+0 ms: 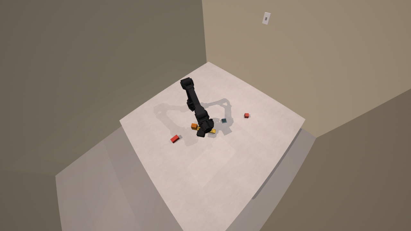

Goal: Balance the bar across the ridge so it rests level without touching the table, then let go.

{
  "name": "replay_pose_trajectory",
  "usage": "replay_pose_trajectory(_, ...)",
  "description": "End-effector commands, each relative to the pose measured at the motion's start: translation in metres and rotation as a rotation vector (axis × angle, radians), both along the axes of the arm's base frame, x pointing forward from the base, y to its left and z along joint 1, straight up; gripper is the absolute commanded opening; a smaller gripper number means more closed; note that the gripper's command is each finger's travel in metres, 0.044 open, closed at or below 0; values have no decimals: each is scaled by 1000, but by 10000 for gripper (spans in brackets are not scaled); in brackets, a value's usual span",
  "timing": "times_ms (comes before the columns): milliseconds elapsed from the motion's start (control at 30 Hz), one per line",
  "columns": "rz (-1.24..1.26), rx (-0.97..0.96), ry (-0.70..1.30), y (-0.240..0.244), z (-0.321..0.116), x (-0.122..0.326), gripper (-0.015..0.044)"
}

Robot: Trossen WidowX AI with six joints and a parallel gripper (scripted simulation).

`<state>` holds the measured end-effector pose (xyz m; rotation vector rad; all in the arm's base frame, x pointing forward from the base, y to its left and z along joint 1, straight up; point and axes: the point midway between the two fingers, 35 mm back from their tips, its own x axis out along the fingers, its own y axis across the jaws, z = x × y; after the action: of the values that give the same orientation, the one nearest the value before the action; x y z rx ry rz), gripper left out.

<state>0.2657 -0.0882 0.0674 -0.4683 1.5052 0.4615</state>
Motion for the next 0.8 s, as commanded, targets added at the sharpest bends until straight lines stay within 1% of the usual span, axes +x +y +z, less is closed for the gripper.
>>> replay_pose_trajectory(0,-2,-5,-8,-1,13,2,0)
replay_pose_trajectory(767,-4,-8,-7,0,71,-3,0)
